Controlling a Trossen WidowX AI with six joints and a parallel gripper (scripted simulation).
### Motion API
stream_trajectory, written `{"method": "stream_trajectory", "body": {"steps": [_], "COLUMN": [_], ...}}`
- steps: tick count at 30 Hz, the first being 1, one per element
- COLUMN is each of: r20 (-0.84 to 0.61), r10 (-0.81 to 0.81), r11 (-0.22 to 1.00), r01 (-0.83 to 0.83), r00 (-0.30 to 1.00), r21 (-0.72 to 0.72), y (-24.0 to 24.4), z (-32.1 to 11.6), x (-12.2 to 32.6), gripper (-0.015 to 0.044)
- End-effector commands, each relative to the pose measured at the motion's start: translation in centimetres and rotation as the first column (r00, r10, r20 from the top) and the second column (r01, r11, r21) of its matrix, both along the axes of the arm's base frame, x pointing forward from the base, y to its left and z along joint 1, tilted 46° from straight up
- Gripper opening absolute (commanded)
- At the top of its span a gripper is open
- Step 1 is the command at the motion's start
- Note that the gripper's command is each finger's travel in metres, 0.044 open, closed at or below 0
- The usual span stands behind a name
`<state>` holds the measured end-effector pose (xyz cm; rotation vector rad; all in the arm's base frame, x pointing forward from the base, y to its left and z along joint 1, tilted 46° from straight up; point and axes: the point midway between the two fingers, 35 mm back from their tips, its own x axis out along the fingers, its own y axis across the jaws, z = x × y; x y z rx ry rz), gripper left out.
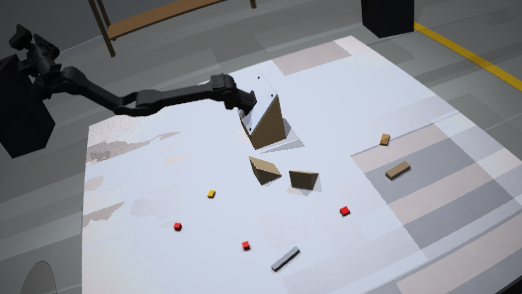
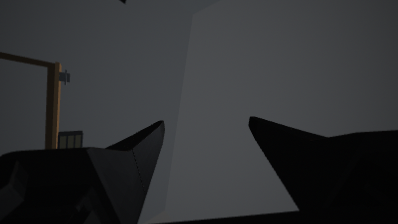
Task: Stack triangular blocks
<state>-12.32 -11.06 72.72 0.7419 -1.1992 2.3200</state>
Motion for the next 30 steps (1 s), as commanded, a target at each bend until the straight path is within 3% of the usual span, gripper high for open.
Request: {"method": "stream_trajectory", "body": {"steps": [1, 4, 12, 20, 25, 30], "r20": [-0.002, -0.027, -0.11, -0.074, -0.079, -0.03], "r10": [-0.003, -0.046, -0.306, -0.599, -0.601, -0.691], "r11": [1.0, 0.999, 0.945, 0.773, 0.744, 0.646], "r01": [0.003, 0.045, 0.288, 0.552, 0.52, 0.598], "r00": [1.0, 0.999, 0.946, 0.797, 0.795, 0.723], "r21": [-0.001, -0.023, -0.154, -0.312, -0.42, -0.474], "y": [0.1, 2.2, 13.8, 26.2, 29.1, 33.1], "z": [0.0, 0.5, 1.4, -0.4, -1.9, -3.6], "x": [0.0, 0.2, 2.7, 7.9, 9.3, 12.0], "gripper": [0.0426, 0.044, 0.044, 0.044, 0.044, 0.044]}}
